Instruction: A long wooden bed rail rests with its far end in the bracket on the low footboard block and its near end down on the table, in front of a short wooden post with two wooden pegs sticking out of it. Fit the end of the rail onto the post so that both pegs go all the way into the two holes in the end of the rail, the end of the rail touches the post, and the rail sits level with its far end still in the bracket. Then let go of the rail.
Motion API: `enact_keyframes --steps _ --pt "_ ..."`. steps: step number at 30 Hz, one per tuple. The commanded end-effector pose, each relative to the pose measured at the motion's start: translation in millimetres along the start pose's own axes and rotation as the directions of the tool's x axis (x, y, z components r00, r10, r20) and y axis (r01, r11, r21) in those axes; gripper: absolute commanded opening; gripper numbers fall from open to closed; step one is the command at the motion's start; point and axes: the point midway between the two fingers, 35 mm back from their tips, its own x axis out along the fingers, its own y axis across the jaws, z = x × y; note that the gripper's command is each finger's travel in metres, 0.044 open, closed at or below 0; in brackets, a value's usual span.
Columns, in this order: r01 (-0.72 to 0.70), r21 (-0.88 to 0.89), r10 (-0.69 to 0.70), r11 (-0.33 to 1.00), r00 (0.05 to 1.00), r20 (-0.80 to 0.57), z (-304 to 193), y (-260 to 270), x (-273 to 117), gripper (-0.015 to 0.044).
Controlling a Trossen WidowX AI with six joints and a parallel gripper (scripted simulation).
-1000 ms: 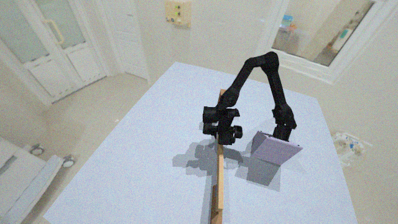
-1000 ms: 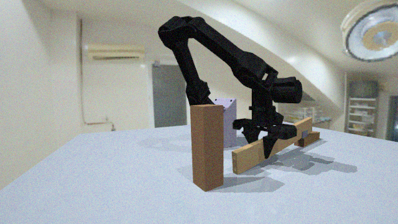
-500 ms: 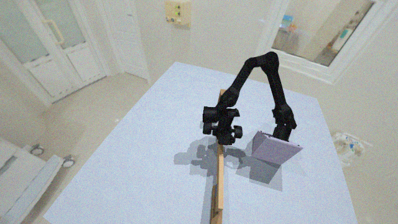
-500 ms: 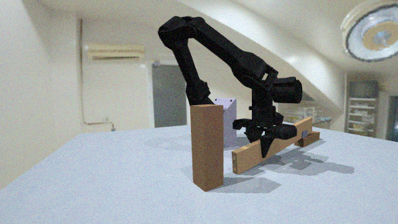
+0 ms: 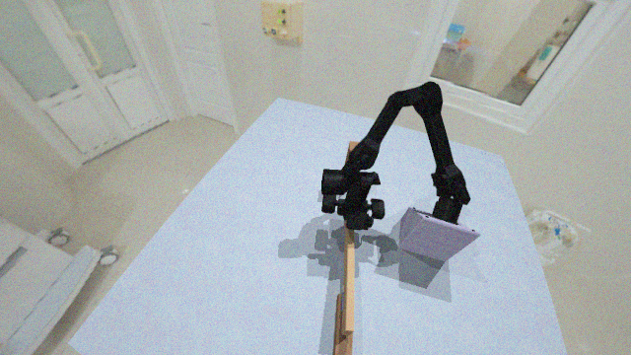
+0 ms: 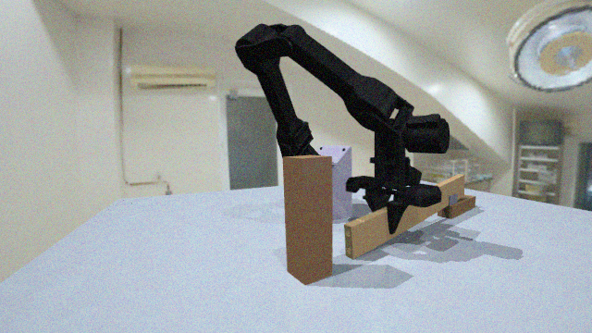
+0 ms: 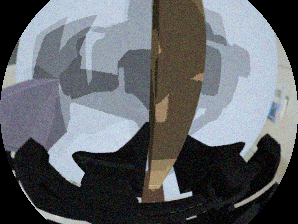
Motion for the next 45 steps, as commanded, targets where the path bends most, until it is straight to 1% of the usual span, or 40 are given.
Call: enact_keyframes --steps 1,45 --pt "0.003 -0.004 -0.003 1.0 1.0 -0.003 0.4 -0.7 -3.8 0.0" --pt "0.004 -0.003 -0.004 1.0 1.0 -0.002 0.6 -3.7 -26.0 0.0"
